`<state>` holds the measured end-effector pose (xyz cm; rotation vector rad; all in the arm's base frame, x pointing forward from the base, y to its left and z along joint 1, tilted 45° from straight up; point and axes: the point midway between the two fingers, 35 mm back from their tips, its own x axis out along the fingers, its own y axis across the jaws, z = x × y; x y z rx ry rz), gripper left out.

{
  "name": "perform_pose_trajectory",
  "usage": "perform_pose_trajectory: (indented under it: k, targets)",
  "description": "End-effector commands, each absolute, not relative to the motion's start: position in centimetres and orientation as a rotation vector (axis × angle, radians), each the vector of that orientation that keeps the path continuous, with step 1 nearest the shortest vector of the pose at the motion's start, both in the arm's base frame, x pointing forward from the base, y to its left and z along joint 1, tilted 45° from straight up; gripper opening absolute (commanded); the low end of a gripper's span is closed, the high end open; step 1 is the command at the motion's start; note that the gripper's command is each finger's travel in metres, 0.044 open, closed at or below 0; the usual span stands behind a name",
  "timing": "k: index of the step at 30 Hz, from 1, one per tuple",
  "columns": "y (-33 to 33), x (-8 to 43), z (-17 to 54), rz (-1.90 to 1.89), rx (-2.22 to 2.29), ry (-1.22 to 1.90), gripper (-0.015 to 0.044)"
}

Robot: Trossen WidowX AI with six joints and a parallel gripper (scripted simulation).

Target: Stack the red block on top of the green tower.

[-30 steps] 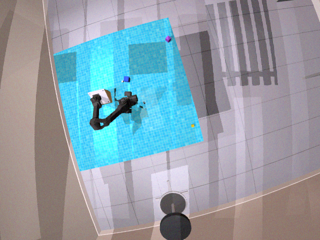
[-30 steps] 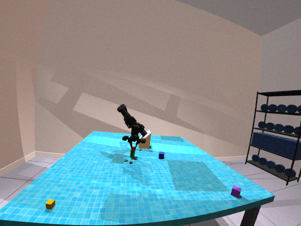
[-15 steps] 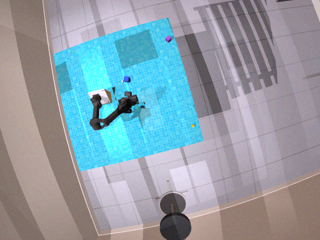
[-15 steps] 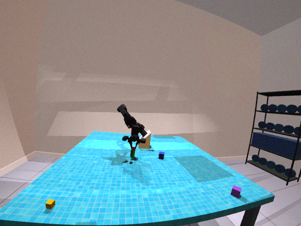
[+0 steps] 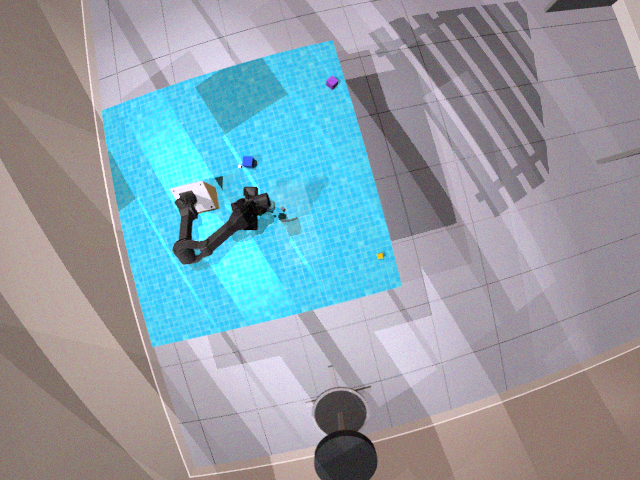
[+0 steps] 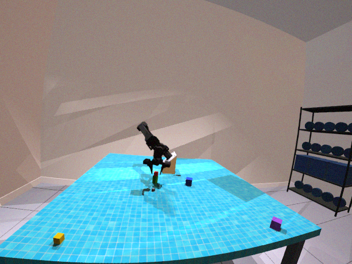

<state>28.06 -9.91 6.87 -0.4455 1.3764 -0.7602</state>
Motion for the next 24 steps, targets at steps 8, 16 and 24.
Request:
perform_pose_trajectory:
  k: [8, 16, 24]
  targets:
    - [-9.93, 28.06, 6.86, -0.761, -0.445, 1.376, 0.0440]
    - [-9.93, 28.06, 6.86, -0.761, -0.445, 1.376, 0.0440]
    - [-9.93, 28.06, 6.86, -0.761, -0.445, 1.376, 0.0440]
